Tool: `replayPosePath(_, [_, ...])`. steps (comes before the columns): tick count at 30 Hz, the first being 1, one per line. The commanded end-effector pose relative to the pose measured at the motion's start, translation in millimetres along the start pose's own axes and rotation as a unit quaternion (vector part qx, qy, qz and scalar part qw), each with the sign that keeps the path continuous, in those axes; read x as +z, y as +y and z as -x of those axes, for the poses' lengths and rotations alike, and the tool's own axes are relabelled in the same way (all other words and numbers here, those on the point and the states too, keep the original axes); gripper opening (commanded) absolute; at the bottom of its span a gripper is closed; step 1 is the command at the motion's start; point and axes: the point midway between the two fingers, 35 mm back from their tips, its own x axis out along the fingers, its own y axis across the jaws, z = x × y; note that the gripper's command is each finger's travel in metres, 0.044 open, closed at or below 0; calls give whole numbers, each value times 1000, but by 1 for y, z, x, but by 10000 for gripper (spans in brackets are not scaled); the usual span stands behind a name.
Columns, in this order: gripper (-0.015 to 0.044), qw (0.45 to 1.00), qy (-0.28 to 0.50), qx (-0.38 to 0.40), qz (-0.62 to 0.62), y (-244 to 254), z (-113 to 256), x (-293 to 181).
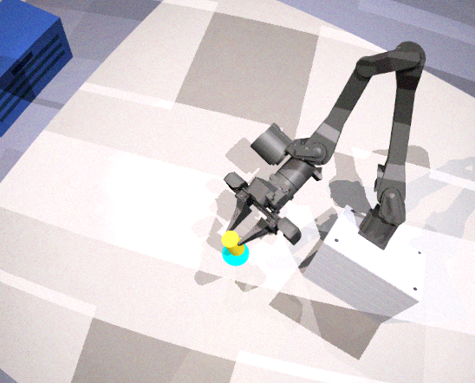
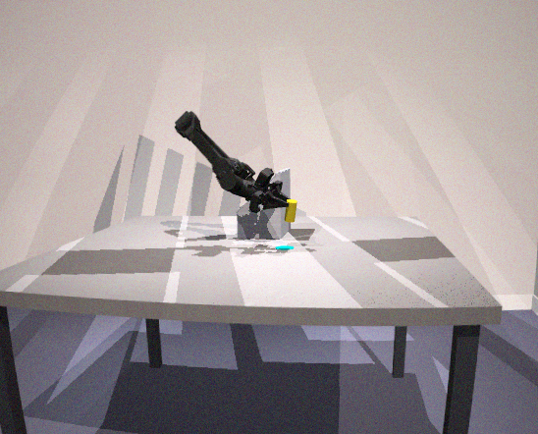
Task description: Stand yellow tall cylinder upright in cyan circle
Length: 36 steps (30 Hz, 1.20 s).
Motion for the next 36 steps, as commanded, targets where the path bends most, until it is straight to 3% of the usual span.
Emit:
replayPosePath(1, [105, 1000, -14, -7, 8, 1, 4, 1])
replayPosePath(36, [105, 992, -95, -58, 65, 3, 25, 9])
